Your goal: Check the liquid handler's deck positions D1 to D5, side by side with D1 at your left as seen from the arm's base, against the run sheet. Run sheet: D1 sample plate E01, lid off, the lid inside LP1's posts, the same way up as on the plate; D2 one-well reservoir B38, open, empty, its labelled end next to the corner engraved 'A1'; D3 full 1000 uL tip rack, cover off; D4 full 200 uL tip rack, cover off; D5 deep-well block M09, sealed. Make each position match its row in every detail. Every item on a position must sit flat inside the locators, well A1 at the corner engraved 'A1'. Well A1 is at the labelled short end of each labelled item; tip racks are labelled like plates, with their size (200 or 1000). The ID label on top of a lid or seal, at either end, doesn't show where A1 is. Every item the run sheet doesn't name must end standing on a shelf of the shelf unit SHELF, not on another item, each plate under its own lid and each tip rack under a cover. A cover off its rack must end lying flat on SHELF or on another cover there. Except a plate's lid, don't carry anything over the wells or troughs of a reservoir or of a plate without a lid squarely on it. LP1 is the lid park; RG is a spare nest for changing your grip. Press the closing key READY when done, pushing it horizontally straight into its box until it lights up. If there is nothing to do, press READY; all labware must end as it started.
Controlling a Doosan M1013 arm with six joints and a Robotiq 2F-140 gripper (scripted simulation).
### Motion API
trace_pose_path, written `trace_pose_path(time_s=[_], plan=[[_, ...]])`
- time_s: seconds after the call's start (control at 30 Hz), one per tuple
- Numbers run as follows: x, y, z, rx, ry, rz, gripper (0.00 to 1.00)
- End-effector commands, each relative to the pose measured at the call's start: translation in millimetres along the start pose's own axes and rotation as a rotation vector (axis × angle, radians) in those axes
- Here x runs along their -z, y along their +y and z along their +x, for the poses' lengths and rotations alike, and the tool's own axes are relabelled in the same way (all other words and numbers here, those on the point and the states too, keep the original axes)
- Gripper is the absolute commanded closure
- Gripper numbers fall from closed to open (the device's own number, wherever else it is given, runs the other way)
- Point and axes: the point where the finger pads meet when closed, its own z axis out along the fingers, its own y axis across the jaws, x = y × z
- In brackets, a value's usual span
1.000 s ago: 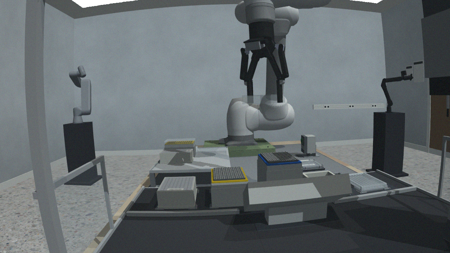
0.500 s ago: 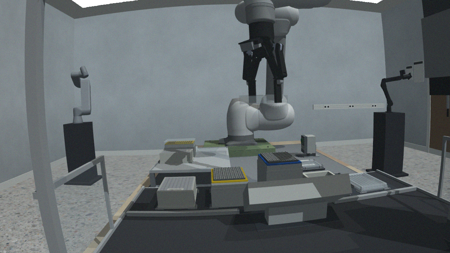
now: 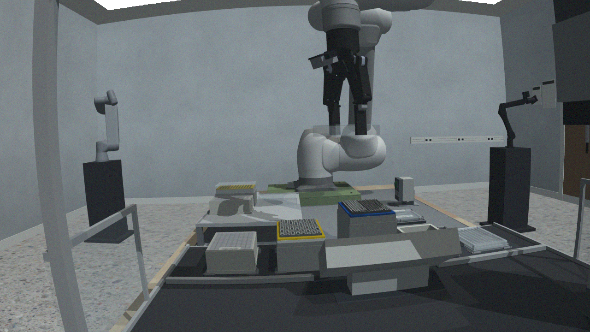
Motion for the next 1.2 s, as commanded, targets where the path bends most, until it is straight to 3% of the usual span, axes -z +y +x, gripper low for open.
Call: trace_pose_path(time_s=[0.0,0.87,1.17], plan=[[1.4,-0.2,0.0,-0.073,0.001,0.001,0.9],[1.4,-0.2,0.0,-0.513,0.001,0.002,0.9],[1.4,-0.2,0.0,-0.517,0.001,0.002,0.9]])
